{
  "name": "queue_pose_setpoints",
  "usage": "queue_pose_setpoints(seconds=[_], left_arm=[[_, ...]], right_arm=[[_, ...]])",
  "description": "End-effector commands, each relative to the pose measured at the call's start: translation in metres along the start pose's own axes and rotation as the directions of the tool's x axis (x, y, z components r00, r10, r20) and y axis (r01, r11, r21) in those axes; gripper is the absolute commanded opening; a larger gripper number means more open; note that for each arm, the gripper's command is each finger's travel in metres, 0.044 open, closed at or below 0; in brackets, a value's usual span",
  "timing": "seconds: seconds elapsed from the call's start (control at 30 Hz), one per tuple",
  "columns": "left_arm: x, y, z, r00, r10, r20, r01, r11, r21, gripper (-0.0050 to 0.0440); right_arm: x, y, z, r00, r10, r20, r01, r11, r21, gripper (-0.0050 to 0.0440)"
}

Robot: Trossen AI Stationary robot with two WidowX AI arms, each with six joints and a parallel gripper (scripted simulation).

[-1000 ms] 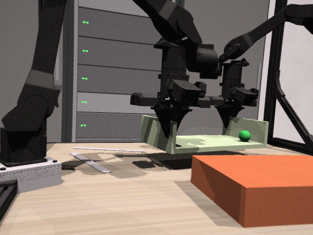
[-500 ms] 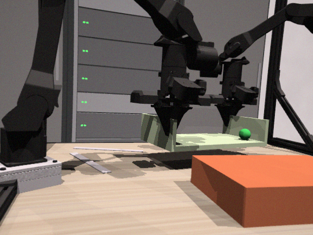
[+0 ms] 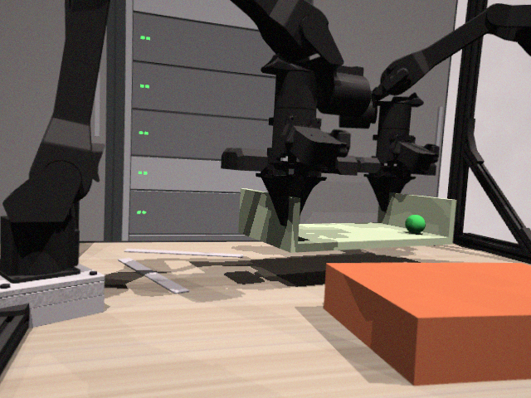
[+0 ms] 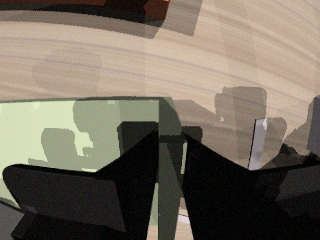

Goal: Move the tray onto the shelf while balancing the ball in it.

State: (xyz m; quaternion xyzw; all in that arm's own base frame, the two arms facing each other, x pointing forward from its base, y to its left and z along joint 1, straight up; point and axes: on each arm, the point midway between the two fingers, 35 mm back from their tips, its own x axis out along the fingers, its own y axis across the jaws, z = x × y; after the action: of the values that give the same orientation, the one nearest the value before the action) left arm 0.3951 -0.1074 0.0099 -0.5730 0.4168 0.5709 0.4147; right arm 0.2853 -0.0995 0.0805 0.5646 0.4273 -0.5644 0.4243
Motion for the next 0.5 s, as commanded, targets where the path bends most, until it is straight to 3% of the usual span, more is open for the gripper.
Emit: queue_pose_setpoints(seconds=[0.0,0.47], left_arm=[[-0.0026,0.0008,0.0001,1.000,0.003,-0.003,-0.003,1.000,0.000,0.0020],[-0.0100,0.0008,0.0001,1.000,0.003,-0.003,-0.003,1.000,0.000,0.0020]], right_arm=[[-0.0035,0.0008,-0.0006,1.000,0.007,-0.004,-0.007,1.000,-0.001,0.0020],[-0.0086,0.0007,-0.0006,1.000,0.007,-0.004,-0.007,1.000,-0.001,0.0020]])
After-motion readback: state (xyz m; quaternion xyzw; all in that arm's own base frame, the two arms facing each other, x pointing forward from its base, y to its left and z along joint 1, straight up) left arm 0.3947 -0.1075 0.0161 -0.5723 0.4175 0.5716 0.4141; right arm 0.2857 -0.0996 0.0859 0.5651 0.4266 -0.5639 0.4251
